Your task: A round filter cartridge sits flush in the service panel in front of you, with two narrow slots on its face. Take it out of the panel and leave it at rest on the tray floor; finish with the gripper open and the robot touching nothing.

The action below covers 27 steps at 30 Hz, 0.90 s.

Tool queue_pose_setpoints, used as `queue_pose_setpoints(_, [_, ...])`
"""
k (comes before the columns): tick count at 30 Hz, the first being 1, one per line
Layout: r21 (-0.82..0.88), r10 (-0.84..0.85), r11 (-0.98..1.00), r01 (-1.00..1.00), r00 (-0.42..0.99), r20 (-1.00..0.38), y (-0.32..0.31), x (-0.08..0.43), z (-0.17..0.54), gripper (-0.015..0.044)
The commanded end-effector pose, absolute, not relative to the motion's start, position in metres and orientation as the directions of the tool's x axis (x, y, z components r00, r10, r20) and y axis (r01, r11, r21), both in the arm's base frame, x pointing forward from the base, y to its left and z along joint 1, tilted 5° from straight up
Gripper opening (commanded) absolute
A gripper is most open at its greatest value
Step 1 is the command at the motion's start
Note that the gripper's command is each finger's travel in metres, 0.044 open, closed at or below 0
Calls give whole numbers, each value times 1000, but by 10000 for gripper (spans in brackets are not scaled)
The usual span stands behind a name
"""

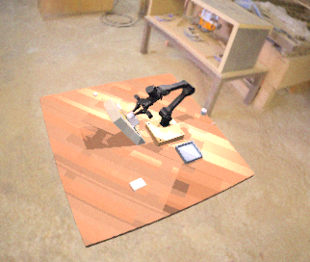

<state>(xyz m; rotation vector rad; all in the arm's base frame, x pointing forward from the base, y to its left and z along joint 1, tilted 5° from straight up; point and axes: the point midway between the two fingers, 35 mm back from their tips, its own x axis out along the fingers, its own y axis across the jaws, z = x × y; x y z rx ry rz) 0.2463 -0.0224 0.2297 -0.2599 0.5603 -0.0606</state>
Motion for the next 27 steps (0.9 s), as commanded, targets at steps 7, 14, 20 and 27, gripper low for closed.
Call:
queue_pose_setpoints(7, [-260, -127, 966, -14, 846, -519, -22, 239, 210, 26])
queue_pose_setpoints(14, [-260, -127, 966, -14, 846, -519, -22, 239, 210, 109])
queue_pose_setpoints(20, [-260, -127, 966, -14, 846, -519, -22, 239, 210, 109])
queue_pose_setpoints(27, [-261, -133, 965, -2, 856, -500, -23, 244, 231, 109])
